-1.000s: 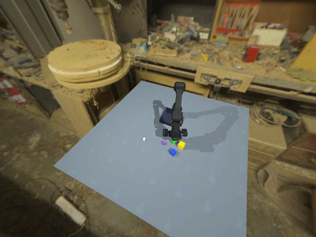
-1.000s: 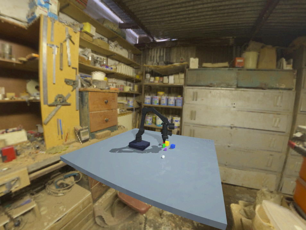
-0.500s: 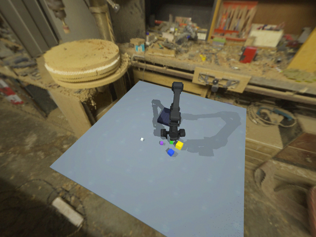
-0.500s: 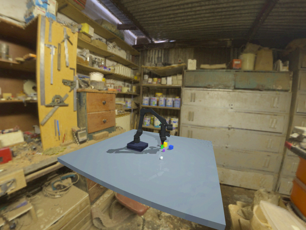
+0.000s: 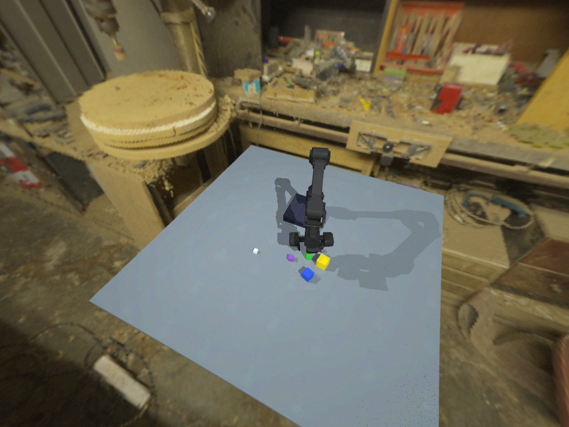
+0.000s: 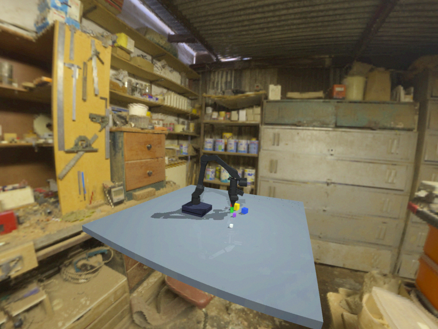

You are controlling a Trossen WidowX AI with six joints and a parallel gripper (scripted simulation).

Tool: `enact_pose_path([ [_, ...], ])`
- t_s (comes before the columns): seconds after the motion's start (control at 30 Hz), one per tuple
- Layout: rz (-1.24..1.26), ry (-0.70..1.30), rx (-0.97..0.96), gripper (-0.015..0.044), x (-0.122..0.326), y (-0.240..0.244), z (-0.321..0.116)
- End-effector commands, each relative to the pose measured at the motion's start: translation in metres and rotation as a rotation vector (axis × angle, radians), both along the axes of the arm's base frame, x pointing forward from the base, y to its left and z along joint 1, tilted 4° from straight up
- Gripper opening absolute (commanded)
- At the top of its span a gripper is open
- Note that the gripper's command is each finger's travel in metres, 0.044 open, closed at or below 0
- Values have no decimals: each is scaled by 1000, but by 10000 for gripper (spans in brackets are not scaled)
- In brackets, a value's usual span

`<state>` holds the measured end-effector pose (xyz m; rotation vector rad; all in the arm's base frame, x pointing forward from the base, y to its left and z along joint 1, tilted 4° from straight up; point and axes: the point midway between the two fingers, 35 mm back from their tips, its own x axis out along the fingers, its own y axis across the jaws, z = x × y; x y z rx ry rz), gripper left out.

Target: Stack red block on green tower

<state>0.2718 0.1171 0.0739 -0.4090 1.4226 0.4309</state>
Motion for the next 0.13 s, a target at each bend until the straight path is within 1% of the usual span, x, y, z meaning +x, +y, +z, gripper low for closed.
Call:
enact_pose_path([
  [0.0,0,1,0,440,0,0,0],
  [0.1,0,1,0,440,0,0,0],
])
